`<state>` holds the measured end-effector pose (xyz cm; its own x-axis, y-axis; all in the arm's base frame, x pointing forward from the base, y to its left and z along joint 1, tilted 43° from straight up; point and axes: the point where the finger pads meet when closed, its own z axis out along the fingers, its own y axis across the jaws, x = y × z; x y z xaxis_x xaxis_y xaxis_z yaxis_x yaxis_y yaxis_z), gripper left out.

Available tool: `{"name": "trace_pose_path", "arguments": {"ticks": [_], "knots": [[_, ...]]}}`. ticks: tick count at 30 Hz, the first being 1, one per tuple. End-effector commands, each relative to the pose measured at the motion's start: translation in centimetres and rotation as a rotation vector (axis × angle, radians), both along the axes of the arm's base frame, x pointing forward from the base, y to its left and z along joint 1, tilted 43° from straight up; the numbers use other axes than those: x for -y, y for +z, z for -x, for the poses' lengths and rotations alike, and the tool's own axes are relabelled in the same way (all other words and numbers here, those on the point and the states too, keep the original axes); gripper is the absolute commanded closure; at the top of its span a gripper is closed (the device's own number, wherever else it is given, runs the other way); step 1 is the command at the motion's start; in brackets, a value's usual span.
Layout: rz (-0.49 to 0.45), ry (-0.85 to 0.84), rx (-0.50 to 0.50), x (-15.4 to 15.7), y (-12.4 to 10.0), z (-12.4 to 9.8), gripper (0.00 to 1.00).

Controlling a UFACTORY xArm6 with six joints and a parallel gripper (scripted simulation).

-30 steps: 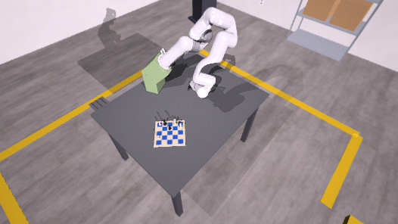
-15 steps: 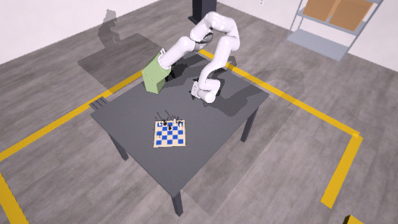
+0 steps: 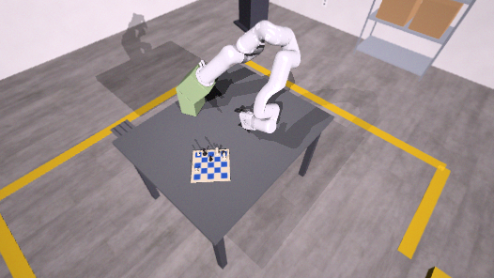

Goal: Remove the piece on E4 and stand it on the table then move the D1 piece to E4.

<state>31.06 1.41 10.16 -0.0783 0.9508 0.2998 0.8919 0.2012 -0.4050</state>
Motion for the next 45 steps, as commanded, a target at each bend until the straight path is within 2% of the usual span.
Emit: {"name": "trace_pose_path", "arguments": {"ticks": [1,2,4,5,6,7,10,11,12,13,15,16,17,18,20,21,22,23,24,25,27,28,29,30,31,32,33,36,37,39,40,42,45], "knots": [[-0.027,0.194,0.077,0.8,-0.2,-2.0,0.0],[-0.036,0.304,0.114,1.2,-0.3,-3.2,0.0],[-0.036,0.304,0.114,1.2,-0.3,-3.2,0.0],[-0.044,0.415,0.147,1.5,-0.4,-4.4,0.0],[-0.044,0.415,0.147,1.5,-0.4,-4.4,0.0],[-0.05,0.511,0.174,1.7,-0.4,-5.6,0.0],[-0.052,0.525,0.178,1.7,-0.4,-5.6,0.0],[-0.059,0.636,0.205,1.9,-0.4,-6.8,0.0],[-0.059,0.636,0.205,1.9,-0.4,-6.8,0.0],[-0.066,0.745,0.229,2.1,-0.3,-8.0,0.0],[-0.066,0.745,0.229,2.1,-0.3,-8.0,0.0],[-0.072,0.854,0.25,2.2,-0.3,-9.2,0.0],[-0.072,0.854,0.25,2.2,-0.3,-9.2,0.0],[-0.078,0.955,0.266,2.2,-0.2,-10.4,0.0],[-0.078,0.961,0.267,2.2,-0.2,-10.4,0.0],[-0.083,1.065,0.282,2.2,-0.1,-11.6,0.0],[-0.083,1.065,0.282,2.2,-0.1,-11.6,0.0],[-0.088,1.167,0.293,2.2,0.0,-12.8,0.0],[-0.088,1.167,0.293,2.2,0.0,-12.8,0.0],[-0.092,1.257,0.301,2.1,0.1,-13.9,0.0],[-0.092,1.257,0.301,2.1,0.1,-13.9,0.0],[-0.097,1.36,0.307,2.0,0.3,-15.0,0.0],[-0.097,1.36,0.307,2.0,0.3,-15.0,0.0],[-0.1,1.451,0.311,1.8,0.4,-16.0,0.0],[-0.1,1.451,0.311,1.8,0.4,-16.0,0.0],[-0.103,1.538,0.311,1.7,0.6,-17.0,0.0],[-0.103,1.538,0.311,1.7,0.6,-17.0,0.0],[-0.108,1.697,0.308,1.3,0.9,-18.8,0.0],[-0.108,1.697,0.308,1.3,0.9,-18.8,0.0],[-0.112,1.835,0.298,0.8,1.2,-20.3,0.0],[-0.112,1.835,0.298,0.8,1.2,-20.3,0.0],[-0.114,1.952,0.286,0.4,1.4,-21.6,0.0],[-0.115,2.002,0.279,0.2,1.5,-22.2,0.0]]}}
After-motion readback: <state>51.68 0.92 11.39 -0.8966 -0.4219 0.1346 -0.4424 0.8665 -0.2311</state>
